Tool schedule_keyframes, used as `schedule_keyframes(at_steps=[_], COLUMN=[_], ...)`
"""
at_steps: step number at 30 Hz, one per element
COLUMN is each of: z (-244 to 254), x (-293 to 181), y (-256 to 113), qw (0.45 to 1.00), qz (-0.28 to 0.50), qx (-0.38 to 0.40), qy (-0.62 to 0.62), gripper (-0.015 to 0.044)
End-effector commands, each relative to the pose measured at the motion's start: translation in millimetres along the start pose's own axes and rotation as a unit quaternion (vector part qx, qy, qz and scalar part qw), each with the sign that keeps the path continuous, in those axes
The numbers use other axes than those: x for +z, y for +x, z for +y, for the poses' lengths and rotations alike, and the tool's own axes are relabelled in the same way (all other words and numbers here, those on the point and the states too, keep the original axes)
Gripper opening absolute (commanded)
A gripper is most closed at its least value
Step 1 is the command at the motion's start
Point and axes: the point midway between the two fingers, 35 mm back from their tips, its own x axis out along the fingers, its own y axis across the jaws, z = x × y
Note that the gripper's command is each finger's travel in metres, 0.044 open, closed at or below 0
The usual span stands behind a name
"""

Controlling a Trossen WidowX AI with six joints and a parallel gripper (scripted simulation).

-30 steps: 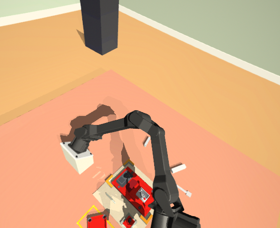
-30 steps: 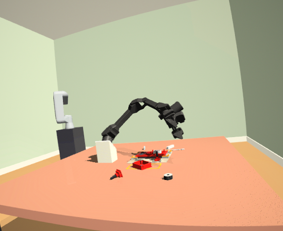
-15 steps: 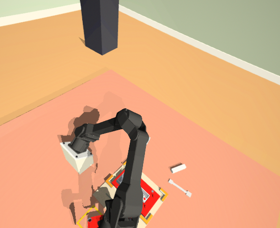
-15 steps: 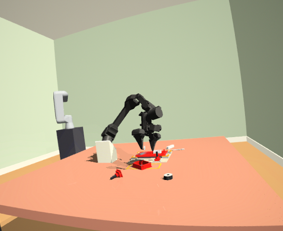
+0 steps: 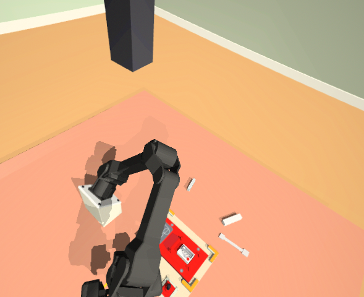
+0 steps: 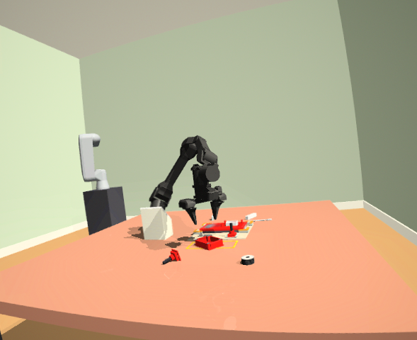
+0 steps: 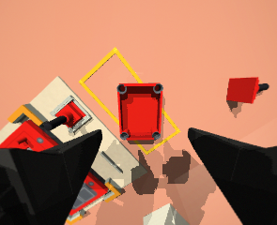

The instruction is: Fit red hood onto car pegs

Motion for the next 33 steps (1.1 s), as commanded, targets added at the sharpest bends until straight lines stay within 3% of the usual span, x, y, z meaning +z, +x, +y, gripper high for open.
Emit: schedule_keyframes(at_steps=[1, 33], z=[0.4, 1.0], x=[-0.5, 0.6], y=[2.2, 25.7], qw=[1.0, 1.0], qz=[0.001, 0.001], qx=[0.003, 0.003], qy=[0.003, 0.003], gripper=[0.044, 0.044])
